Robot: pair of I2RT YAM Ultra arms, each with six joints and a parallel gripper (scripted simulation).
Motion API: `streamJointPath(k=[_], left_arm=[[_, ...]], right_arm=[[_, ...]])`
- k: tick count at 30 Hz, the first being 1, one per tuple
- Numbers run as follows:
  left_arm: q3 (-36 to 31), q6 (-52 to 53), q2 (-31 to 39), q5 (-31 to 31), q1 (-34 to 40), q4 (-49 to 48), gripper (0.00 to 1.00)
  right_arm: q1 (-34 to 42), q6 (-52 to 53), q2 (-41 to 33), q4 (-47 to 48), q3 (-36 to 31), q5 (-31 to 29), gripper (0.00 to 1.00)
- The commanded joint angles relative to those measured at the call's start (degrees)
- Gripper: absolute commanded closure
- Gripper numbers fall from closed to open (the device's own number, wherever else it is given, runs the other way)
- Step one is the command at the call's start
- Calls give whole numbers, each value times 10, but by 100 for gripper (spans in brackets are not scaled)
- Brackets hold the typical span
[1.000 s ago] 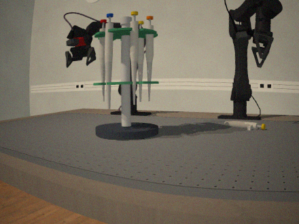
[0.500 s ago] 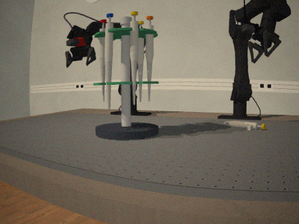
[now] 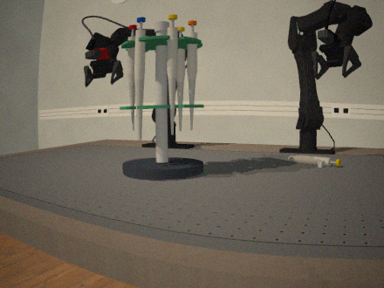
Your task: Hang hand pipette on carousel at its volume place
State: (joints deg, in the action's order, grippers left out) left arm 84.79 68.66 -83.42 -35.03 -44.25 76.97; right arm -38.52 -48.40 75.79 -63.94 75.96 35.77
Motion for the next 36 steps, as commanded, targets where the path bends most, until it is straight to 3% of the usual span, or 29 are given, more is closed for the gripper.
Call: streamJointPath(k=[1, 9, 10, 19, 29, 36], left_arm=[[-35, -111, 43, -37, -5, -72, 0], [-73, -192, 75, -24, -3, -131, 0], [-102, -227, 96, -22, 13, -154, 51], [-258, -543, 213, 7, 137, -324, 51], [-297, -616, 255, 85, 178, -384, 51], [-393, -852, 312, 175, 318, -503, 51]], right_arm=[[-5, -7, -3, 8, 9, 13, 0], [-5, -7, -3, 8, 9, 13, 0], [-5, -7, -3, 8, 9, 13, 0], [-5, -7, -3, 8, 9, 13, 0], [-5, -7, -3, 8, 9, 13, 0], [-5, -7, -3, 8, 9, 13, 0]])
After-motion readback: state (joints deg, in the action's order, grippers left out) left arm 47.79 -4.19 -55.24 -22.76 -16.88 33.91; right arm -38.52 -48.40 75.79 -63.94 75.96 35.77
